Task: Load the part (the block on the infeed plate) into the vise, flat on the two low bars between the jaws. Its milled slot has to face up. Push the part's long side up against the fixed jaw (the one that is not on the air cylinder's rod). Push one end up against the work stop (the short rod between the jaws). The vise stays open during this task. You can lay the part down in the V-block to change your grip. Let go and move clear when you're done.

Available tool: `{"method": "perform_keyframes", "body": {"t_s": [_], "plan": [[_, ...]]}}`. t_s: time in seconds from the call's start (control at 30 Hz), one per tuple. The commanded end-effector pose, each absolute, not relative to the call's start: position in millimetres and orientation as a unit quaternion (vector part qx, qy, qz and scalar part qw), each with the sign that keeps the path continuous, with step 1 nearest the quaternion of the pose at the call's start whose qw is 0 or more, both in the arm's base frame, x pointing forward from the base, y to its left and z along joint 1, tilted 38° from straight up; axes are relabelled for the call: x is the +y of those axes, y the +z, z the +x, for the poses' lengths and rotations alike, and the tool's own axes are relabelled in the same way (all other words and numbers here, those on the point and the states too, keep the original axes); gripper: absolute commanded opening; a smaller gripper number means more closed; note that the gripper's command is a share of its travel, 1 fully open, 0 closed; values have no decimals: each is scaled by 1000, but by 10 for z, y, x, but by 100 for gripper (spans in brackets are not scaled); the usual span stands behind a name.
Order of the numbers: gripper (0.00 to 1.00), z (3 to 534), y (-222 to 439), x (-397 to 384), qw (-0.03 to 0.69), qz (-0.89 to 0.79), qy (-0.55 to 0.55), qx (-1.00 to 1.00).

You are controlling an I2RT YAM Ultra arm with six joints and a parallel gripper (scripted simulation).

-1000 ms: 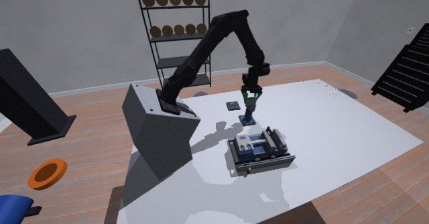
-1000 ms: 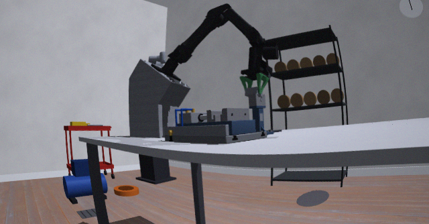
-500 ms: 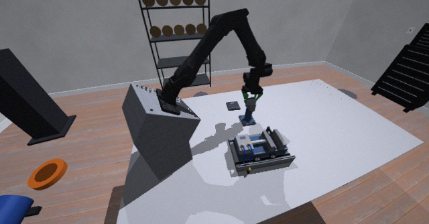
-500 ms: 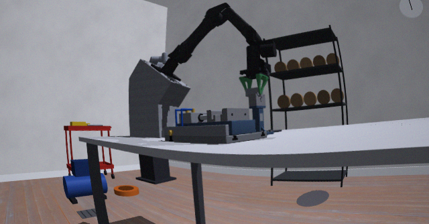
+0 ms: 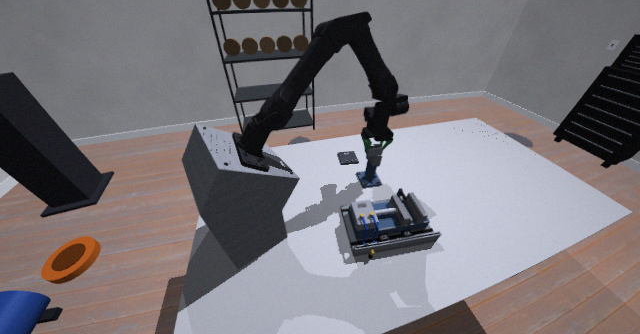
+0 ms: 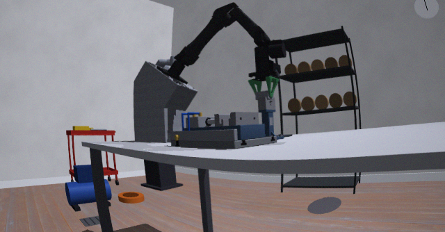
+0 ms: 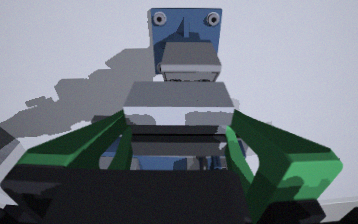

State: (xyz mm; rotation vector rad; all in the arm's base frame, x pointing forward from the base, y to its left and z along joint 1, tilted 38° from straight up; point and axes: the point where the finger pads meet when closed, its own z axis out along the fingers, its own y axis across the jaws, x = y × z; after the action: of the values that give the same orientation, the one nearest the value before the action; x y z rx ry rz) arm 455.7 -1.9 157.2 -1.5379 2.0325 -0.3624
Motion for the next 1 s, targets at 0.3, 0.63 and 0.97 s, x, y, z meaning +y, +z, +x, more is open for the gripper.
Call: {"method": "perform_keyframes", "body": {"t_s": [0.3, 0.63, 0.97], "plan": [[0, 4520, 1776, -64, 304, -571, -143, 749], [0, 4516, 1770, -64, 304, -570, -142, 750], [0, 4516, 1770, -64, 304, -570, -142, 750]]}}
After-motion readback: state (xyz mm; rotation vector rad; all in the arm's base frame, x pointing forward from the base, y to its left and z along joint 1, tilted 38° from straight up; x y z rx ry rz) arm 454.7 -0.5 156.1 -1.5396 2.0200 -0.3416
